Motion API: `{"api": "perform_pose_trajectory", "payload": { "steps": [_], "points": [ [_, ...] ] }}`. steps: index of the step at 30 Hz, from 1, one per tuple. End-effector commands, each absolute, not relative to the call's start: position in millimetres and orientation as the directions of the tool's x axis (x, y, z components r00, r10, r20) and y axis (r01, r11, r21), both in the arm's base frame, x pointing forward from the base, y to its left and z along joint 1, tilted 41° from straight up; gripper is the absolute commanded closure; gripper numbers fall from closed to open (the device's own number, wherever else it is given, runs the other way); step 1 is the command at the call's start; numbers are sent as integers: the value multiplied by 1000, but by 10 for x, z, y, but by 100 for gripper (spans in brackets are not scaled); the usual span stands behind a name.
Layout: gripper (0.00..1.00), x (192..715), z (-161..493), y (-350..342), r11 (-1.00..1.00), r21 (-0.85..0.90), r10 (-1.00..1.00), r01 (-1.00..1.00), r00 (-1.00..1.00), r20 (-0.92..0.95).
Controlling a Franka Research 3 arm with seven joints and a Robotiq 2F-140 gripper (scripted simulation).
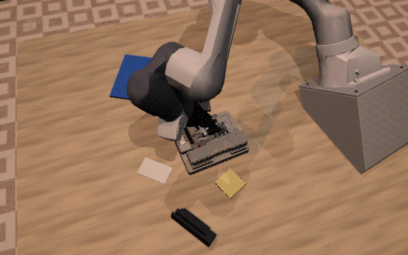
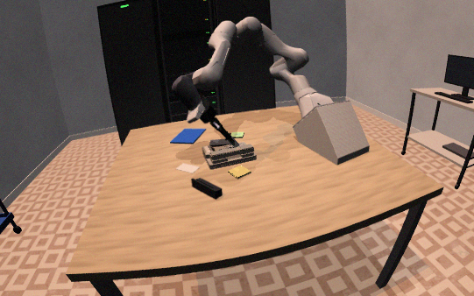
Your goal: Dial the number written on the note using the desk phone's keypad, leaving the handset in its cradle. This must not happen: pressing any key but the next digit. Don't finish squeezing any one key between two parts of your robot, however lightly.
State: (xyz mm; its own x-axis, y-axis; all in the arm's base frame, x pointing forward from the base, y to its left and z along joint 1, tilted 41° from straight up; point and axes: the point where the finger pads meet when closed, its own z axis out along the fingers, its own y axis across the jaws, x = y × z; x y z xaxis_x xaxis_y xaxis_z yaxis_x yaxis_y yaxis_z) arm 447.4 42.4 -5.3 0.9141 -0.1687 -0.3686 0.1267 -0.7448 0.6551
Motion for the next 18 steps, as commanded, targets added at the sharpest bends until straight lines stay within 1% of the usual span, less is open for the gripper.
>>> {"api": "perform_pose_trajectory", "payload": {
  "steps": [1,18],
  "points": [
    [100,4472,-84,413,-747,652,-166,132,912,-375],
    [100,4479,-110,391,-747,652,-166,132,912,-375]
  ]
}}
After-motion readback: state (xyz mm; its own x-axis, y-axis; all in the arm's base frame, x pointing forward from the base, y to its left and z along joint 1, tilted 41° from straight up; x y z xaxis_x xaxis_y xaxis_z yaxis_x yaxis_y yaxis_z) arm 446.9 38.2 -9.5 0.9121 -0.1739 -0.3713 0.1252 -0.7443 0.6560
